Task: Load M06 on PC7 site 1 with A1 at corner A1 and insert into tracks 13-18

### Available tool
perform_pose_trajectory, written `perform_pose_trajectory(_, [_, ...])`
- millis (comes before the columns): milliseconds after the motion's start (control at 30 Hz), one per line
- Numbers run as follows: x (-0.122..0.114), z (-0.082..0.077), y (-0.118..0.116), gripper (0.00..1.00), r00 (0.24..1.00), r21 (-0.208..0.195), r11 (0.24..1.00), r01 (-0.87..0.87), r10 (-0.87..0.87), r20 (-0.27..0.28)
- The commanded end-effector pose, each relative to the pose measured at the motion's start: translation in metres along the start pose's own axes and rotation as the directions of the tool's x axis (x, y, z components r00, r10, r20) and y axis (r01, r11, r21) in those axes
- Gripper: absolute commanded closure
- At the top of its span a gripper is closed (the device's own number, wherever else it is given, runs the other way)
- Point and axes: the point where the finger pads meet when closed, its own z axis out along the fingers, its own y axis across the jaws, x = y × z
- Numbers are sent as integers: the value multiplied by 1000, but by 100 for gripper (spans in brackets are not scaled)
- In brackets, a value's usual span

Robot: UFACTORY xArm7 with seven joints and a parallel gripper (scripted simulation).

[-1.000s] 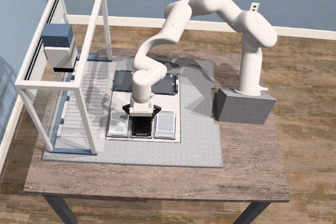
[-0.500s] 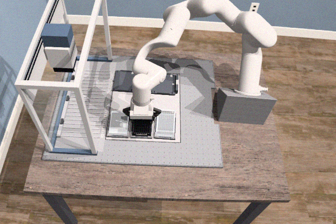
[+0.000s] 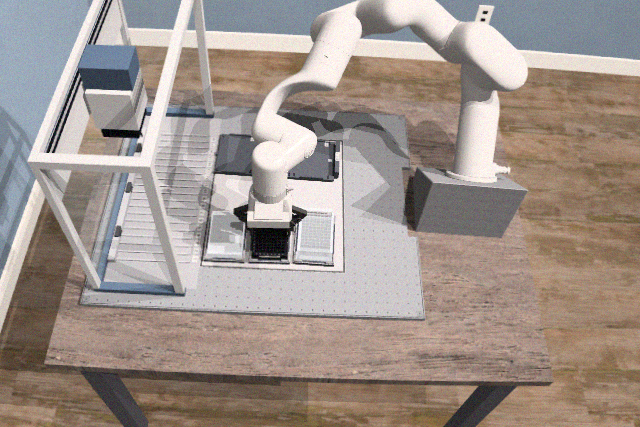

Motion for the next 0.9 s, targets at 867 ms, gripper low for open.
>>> perform_pose_trajectory(867, [1, 15, 1, 0, 1000, -3, 1000, 0, 0, -3])
